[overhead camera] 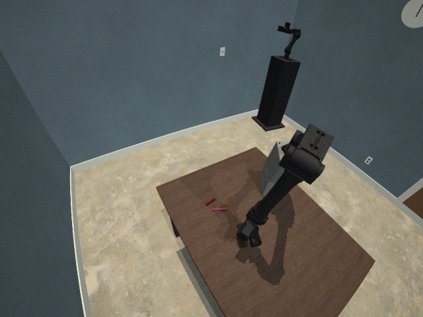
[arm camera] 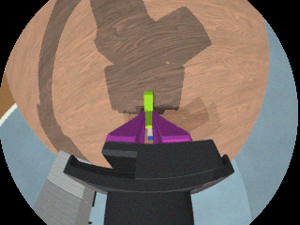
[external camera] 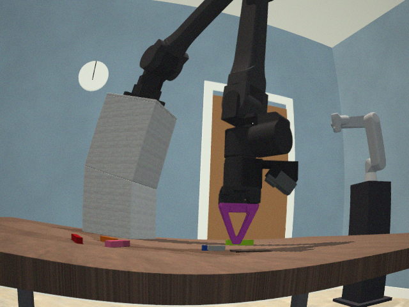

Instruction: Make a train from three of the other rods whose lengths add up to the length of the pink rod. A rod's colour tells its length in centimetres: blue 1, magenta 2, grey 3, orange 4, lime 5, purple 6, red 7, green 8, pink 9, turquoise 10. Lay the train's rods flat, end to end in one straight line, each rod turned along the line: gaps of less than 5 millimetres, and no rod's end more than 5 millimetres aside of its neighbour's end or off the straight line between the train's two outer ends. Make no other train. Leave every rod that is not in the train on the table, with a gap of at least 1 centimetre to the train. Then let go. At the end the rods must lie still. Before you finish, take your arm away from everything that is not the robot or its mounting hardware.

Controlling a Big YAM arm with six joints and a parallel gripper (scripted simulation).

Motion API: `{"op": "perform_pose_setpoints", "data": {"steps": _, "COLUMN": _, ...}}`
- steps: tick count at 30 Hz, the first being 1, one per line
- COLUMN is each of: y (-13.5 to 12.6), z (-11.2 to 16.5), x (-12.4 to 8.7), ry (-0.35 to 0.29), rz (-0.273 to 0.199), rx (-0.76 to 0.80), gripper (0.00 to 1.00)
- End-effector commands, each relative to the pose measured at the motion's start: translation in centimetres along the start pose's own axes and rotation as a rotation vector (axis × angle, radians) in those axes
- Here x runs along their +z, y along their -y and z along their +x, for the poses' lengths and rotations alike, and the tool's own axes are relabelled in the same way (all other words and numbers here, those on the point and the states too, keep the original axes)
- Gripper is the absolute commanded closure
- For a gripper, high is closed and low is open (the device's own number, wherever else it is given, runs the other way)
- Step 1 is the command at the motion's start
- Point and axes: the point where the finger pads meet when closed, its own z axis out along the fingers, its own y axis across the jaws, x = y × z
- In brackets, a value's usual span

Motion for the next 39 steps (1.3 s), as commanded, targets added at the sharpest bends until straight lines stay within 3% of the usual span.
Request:
{"op": "perform_pose_setpoints", "data": {"steps": 1, "y": 1.27, "z": -1.68, "x": -0.82, "ry": 0.034, "rz": 0.037, "rx": -0.004, "gripper": 0.95}}
{"op": "perform_pose_setpoints", "data": {"steps": 39, "y": 1.37, "z": -1.07, "x": -0.89, "ry": 0.016, "rz": 0.02, "rx": -0.003, "gripper": 0.95}}
